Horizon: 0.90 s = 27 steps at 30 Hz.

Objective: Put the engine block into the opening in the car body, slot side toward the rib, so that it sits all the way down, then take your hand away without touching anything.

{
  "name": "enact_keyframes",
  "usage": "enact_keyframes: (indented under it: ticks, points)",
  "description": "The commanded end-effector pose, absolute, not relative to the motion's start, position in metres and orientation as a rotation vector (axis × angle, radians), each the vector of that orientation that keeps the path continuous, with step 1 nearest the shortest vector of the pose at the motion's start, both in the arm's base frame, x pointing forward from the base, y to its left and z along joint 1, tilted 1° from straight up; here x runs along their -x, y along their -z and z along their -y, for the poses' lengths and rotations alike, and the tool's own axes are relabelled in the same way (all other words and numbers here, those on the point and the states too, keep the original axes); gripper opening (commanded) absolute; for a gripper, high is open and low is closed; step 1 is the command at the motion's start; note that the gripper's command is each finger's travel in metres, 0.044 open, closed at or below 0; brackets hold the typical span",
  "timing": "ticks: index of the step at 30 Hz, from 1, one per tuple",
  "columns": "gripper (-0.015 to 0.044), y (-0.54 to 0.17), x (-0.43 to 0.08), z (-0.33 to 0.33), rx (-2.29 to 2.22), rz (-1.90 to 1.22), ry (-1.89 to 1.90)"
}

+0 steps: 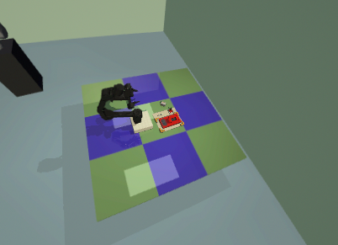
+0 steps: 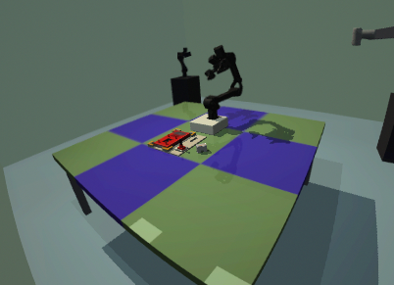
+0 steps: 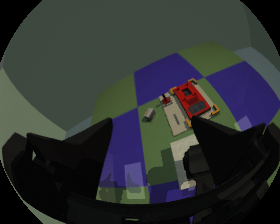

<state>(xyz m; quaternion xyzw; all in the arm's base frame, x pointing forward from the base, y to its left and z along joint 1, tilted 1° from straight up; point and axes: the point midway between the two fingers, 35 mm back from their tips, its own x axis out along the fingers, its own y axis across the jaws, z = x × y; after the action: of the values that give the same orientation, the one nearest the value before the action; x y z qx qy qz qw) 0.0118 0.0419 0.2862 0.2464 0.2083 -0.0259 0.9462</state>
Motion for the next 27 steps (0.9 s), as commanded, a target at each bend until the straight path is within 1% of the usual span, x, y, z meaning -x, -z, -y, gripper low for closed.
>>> enact_keyframes:
  ticks: [1,2,6,15,27]
  points:
    - [0.0426,-0.286,-0.012,-0.042,-0.502,-0.424,0.053]
    - [0.044,-0.287,-0.013,-0.042,-0.5,-0.428,0.052]
    - [0.044,-0.295,-0.032,-0.034,-0.458,-0.499,0.037]
    - [0.044,-0.306,-0.093,-0.022,-0.318,-0.69,-0.023]
    - [0.044,-0.287,-0.181,-0.027,-0.108,-0.933,-0.132]
